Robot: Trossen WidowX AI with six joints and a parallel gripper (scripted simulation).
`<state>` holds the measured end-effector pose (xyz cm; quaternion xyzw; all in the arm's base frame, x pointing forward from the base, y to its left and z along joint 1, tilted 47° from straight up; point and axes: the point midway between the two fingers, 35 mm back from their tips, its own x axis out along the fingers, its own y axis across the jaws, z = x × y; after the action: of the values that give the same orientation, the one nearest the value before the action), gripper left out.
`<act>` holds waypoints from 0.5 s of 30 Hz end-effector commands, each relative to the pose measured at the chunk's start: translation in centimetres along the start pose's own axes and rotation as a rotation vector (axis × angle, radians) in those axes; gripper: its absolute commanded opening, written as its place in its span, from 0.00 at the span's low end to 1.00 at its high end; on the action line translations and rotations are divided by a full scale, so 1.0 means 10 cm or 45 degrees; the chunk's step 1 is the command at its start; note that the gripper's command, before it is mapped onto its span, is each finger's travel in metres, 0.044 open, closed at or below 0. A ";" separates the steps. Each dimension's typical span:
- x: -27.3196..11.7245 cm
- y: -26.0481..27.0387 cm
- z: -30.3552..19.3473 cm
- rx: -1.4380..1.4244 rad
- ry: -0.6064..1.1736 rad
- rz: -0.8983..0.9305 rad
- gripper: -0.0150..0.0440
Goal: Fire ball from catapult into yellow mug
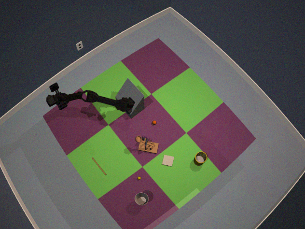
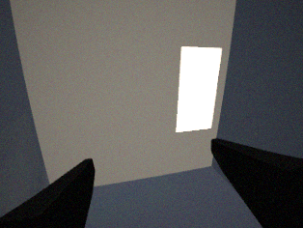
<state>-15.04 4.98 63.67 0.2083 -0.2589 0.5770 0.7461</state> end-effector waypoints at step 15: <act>0.33 -1.06 -0.27 0.031 0.063 -0.391 1.00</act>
<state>-6.69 5.96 63.78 0.2352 -0.2194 0.4882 0.8113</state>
